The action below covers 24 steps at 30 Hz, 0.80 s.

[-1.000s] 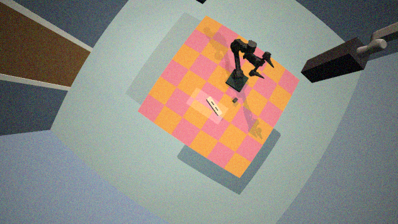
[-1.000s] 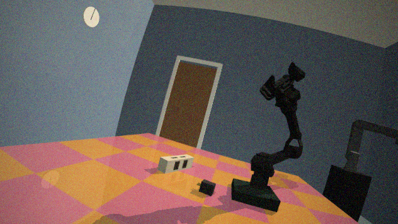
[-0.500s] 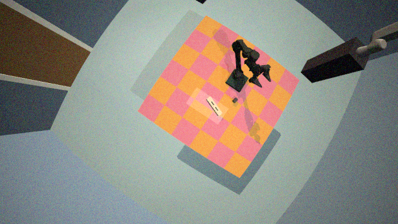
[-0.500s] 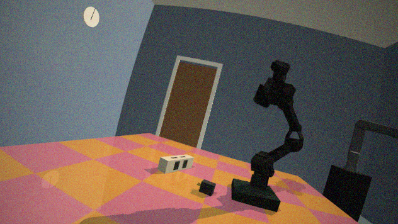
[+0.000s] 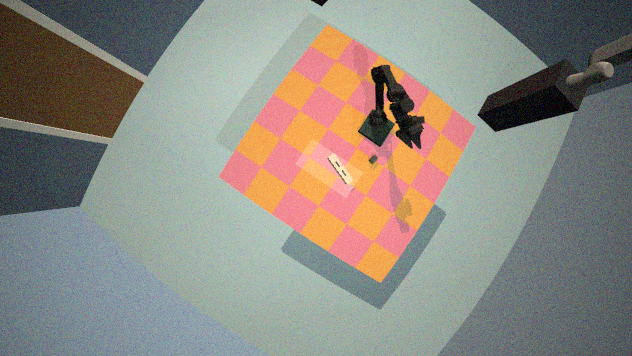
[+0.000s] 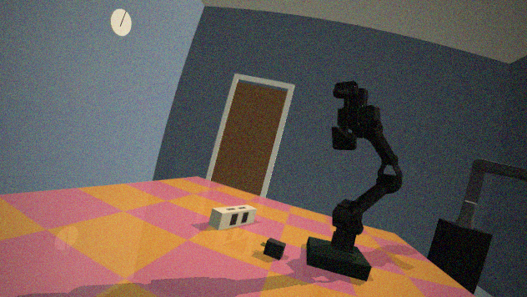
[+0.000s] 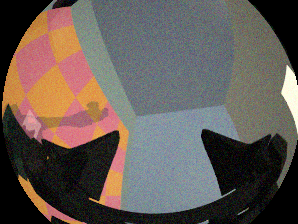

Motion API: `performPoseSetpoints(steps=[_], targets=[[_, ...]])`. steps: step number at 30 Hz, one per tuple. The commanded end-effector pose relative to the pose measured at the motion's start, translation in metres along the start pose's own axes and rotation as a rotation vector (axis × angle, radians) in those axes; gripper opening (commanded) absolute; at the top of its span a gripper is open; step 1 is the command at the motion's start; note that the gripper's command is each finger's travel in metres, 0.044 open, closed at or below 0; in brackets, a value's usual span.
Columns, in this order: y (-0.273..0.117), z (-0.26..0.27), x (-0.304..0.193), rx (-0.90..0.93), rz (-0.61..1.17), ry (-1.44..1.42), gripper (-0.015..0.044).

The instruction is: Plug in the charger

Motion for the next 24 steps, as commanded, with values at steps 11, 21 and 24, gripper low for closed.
performPoseSetpoints(steps=[11,21,24], targets=[[0.039,0.044,-0.021,0.229,0.097,0.446,0.044],[0.059,0.074,-0.034,0.361,0.209,0.735,0.044],[0.063,0.084,-0.037,0.397,0.248,0.819,0.044]])
Point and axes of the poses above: the point midway between the two fingers, 35 mm back from their tips, its own y axis out along the fingers, its own z axis across the jaws, x = y × z, the point moved 3 cm from there along -y, back along the fingers, and after that the axes turned 10 degrees about -y, right-handed, at the moved point
